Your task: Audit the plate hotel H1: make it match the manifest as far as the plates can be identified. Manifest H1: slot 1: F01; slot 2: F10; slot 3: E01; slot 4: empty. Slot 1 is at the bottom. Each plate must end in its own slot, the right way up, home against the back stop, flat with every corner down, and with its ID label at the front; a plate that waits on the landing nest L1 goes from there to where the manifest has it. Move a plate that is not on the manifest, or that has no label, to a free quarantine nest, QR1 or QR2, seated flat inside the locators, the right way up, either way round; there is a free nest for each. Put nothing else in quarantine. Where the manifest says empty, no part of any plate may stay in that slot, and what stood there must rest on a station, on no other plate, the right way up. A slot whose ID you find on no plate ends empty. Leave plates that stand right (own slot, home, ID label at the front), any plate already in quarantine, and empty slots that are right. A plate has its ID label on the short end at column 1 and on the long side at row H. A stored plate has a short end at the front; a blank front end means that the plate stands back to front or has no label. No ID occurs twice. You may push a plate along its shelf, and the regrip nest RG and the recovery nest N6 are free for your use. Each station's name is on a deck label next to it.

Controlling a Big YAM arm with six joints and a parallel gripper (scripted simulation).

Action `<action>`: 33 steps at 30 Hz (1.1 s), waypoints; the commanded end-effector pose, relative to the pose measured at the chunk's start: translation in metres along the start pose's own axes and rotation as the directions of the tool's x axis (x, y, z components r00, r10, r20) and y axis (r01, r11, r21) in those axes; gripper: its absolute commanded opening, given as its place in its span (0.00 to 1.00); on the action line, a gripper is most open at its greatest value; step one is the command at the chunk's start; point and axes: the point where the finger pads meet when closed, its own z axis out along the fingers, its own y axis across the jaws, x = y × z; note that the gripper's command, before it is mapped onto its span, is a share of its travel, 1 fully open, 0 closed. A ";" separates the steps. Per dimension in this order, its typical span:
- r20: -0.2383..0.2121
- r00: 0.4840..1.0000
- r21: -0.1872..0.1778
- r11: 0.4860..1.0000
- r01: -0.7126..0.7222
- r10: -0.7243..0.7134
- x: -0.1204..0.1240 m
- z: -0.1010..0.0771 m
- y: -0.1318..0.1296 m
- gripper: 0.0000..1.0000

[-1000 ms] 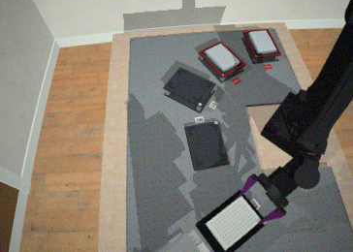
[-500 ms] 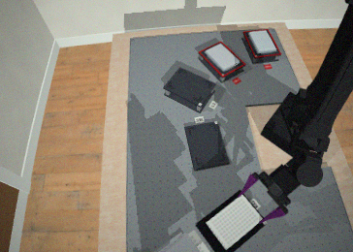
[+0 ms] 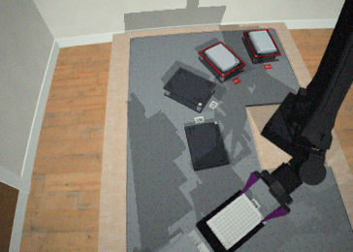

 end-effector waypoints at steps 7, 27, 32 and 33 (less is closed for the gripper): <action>0.025 1.000 -0.009 1.000 -0.016 0.016 -0.014 0.003 0.007 0.86; 0.024 1.000 -0.009 1.000 -0.015 0.016 -0.012 0.003 0.007 0.86; 0.024 1.000 -0.009 1.000 -0.015 0.016 -0.012 0.003 0.007 0.86; 0.024 1.000 -0.009 1.000 -0.015 0.016 -0.012 0.003 0.007 0.86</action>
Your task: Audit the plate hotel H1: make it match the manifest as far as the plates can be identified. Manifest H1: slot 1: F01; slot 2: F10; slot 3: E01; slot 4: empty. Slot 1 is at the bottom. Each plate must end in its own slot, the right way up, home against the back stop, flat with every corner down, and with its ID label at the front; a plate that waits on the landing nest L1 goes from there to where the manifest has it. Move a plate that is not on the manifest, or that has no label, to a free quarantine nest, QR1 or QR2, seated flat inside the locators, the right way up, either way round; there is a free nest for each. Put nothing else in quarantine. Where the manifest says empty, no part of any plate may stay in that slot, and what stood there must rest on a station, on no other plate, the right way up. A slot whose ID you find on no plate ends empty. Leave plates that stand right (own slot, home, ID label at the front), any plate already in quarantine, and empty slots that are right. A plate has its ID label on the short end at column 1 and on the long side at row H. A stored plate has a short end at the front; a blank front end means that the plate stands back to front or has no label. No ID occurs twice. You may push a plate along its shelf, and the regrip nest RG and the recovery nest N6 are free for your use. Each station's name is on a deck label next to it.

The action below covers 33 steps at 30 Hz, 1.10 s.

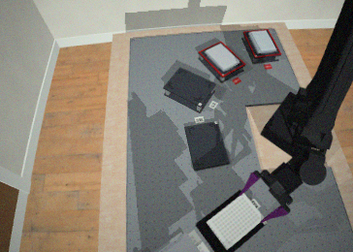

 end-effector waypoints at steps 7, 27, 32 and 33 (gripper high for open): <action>0.047 0.999 -0.007 1.000 -0.021 0.021 -0.025 0.014 0.009 0.86; 0.048 0.999 -0.006 1.000 -0.018 0.019 -0.036 0.030 0.008 0.86; 0.049 0.999 -0.006 1.000 -0.018 0.018 -0.038 0.034 0.008 0.86; 0.049 0.999 -0.006 1.000 -0.018 0.018 -0.038 0.034 0.008 0.86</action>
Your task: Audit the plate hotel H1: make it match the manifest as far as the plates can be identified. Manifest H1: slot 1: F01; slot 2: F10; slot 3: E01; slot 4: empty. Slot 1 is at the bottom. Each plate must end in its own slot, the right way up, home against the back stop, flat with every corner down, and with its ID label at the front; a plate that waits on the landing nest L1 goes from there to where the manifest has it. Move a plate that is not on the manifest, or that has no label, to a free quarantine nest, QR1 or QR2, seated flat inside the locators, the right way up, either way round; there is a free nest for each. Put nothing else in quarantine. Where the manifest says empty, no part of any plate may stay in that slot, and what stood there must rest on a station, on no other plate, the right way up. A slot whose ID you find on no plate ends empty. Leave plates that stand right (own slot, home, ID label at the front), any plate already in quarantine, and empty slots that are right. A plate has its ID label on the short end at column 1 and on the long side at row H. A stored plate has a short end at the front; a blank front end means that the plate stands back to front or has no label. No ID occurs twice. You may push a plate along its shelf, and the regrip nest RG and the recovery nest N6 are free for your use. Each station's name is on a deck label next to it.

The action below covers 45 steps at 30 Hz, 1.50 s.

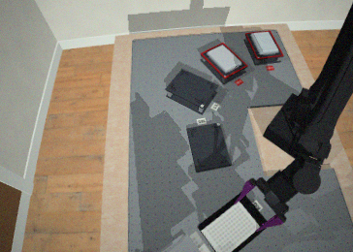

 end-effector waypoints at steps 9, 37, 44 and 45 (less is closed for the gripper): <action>0.060 0.998 0.000 1.000 -0.021 0.021 -0.031 0.018 0.005 0.86; 0.061 0.998 0.000 1.000 -0.019 0.019 -0.044 0.039 0.004 0.86; 0.062 0.998 0.001 1.000 -0.018 0.018 -0.048 0.045 0.003 0.86; 0.062 0.998 0.001 1.000 -0.018 0.018 -0.048 0.046 0.003 0.86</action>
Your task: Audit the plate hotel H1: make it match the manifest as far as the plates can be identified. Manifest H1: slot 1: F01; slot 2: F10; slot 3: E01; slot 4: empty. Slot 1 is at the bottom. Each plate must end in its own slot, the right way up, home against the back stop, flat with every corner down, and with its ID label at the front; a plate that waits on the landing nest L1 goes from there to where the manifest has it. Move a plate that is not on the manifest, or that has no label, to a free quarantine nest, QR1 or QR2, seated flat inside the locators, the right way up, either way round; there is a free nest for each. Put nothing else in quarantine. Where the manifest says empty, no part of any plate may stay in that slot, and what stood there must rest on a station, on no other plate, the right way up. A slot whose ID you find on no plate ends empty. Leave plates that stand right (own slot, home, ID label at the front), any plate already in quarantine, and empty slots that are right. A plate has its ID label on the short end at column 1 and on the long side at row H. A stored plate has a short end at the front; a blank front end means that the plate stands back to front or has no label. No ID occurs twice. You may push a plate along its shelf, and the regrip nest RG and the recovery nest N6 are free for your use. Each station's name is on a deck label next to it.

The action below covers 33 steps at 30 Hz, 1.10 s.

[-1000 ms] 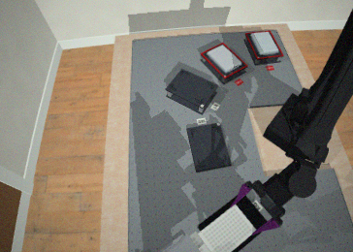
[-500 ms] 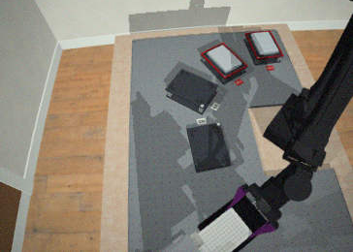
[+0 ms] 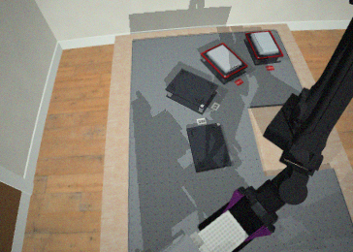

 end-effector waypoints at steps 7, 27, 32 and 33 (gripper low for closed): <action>0.064 0.998 0.001 1.000 -0.019 0.019 -0.032 0.017 0.003 0.86; 0.045 0.999 -0.003 1.000 -0.018 0.018 -0.025 0.014 0.003 0.86; 0.065 0.998 0.002 1.000 -0.019 0.019 -0.034 0.021 0.003 0.86; 0.065 0.998 0.001 1.000 -0.019 0.018 -0.035 0.021 0.003 0.86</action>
